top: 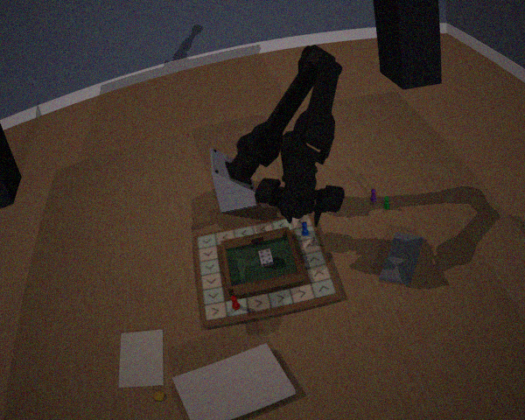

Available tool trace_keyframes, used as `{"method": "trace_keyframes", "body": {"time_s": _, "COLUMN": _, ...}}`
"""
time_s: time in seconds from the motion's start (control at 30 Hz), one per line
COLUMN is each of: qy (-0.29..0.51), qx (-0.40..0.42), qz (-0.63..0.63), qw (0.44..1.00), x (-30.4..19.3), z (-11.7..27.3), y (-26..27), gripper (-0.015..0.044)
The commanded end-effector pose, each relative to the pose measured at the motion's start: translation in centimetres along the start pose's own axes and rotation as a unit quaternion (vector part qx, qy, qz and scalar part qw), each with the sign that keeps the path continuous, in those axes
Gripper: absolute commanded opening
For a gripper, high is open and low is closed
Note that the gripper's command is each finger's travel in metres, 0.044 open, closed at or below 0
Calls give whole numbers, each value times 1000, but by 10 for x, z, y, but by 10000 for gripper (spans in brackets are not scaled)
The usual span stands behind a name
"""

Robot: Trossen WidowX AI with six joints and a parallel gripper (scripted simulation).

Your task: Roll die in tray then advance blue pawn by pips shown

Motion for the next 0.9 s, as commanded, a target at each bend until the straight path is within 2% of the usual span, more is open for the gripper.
{"method": "trace_keyframes", "body": {"time_s": 0.0, "qy": -6, "qx": 4, "qz": 2, "qw": 1000, "x": 2, "z": 33, "y": 2, "gripper": 394}}
{"method": "trace_keyframes", "body": {"time_s": 0.07, "qy": -6, "qx": 4, "qz": 1, "qw": 1000, "x": 1, "z": 35, "y": 2, "gripper": 440}}
{"method": "trace_keyframes", "body": {"time_s": 0.23, "qy": -9, "qx": 0, "qz": 14, "qw": 1000, "x": 6, "z": 43, "y": -4, "gripper": 440}}
{"method": "trace_keyframes", "body": {"time_s": 0.6, "qy": -8, "qx": -11, "qz": 232, "qw": 973, "x": 29, "z": 108, "y": -101, "gripper": 440}}
{"method": "trace_keyframes", "body": {"time_s": 0.87, "qy": -6, "qx": -2, "qz": 268, "qw": 963, "x": 26, "z": 117, "y": -116, "gripper": 440}}
Point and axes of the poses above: the point midway between the two fingers, 35 mm back from their tips, its own z axis back along the fingers, its own y axis across the jaws, x = y × z, the point moved 6 cm from there along z, back along the fingers, and after that the axes turned 1 degree about -z, right-handed, at the moved point
